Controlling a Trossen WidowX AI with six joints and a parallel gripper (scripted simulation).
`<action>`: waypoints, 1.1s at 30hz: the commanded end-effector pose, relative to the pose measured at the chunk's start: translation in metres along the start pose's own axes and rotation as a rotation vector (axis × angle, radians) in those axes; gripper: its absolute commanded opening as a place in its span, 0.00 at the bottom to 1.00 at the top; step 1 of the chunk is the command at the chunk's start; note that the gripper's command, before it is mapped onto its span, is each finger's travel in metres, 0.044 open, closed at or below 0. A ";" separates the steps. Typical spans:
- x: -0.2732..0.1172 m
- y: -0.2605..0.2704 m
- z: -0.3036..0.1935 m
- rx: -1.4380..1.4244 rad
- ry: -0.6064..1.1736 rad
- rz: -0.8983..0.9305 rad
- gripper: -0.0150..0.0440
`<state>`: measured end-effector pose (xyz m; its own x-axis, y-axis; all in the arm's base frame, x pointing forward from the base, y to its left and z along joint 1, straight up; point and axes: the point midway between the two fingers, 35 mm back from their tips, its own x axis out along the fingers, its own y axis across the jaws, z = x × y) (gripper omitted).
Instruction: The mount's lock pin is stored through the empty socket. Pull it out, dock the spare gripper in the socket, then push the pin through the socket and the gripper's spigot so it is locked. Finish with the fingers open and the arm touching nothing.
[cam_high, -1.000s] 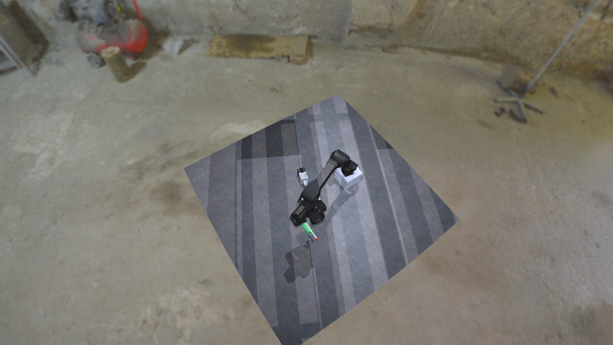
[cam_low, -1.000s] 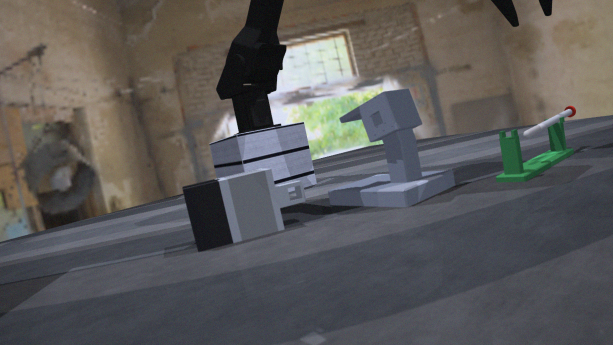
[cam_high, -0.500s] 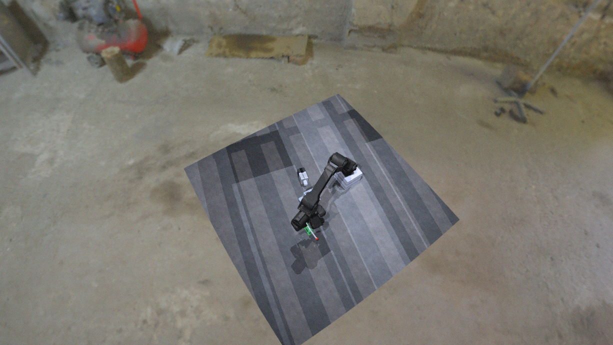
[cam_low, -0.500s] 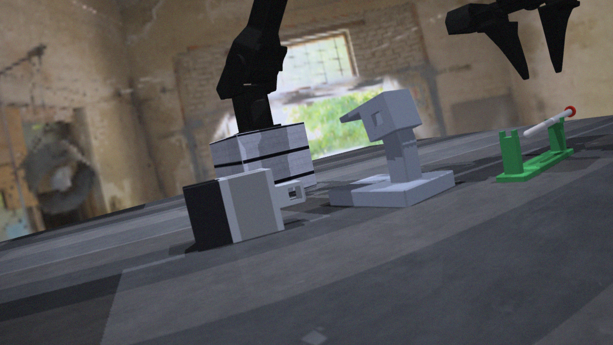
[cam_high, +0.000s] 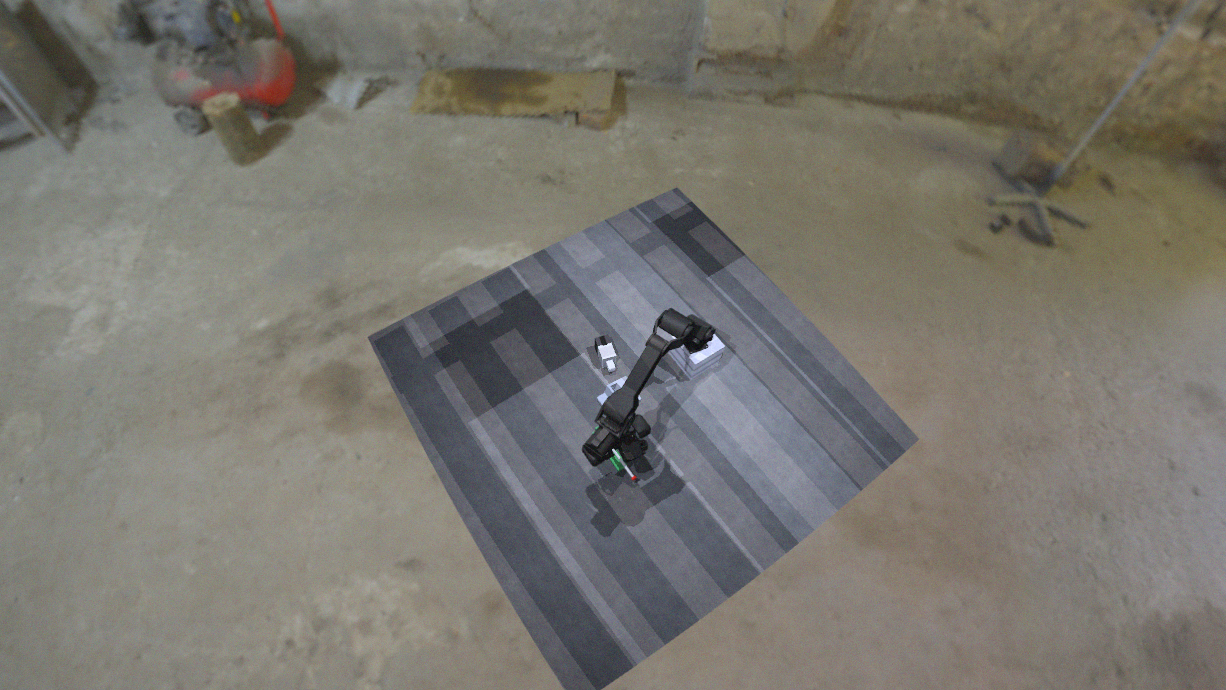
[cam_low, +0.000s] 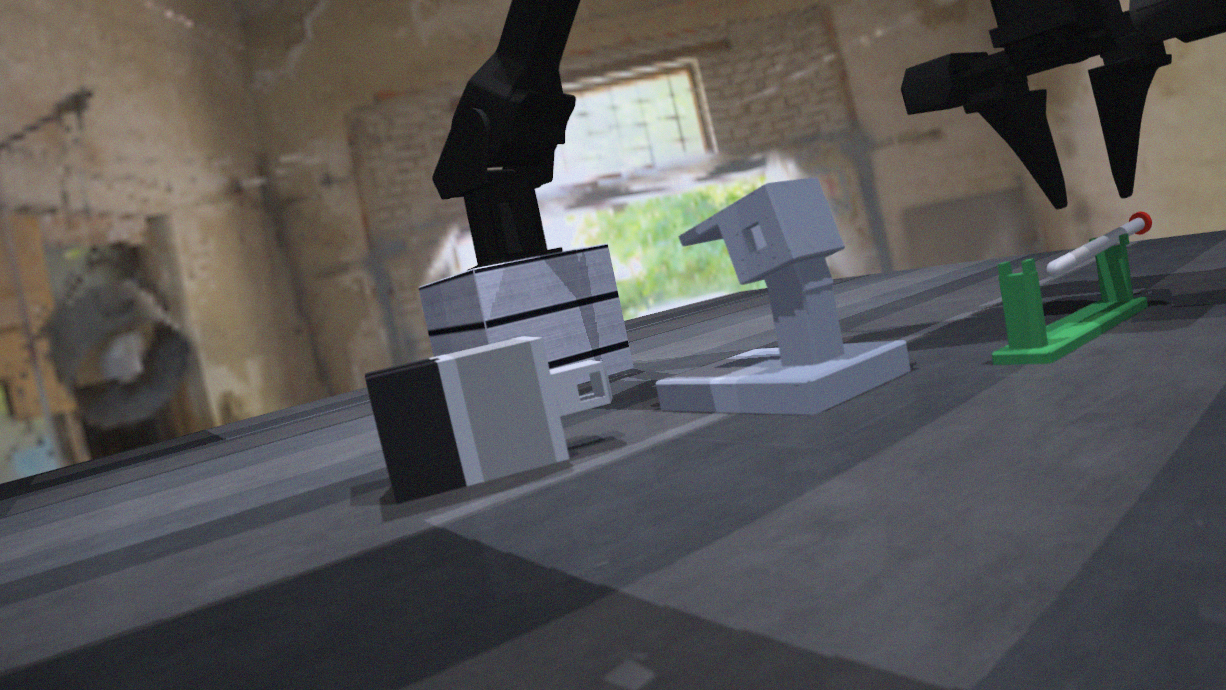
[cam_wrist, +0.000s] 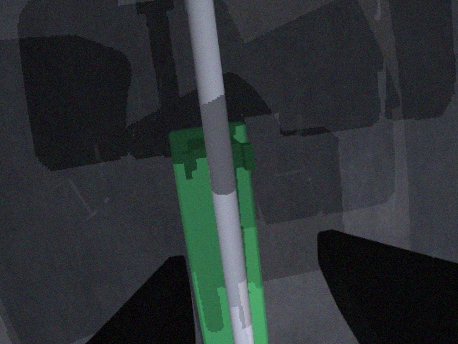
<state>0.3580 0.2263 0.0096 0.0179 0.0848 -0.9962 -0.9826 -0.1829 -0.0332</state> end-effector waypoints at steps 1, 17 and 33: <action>0.009 0.002 -0.002 -0.005 0.008 0.008 0.56; 0.035 0.003 -0.004 -0.005 0.008 0.008 0.56; 0.047 0.004 -0.005 -0.005 0.008 0.008 0.43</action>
<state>0.3567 0.2258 -0.0365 0.0110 0.0807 -0.9967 -0.9826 -0.1837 -0.0257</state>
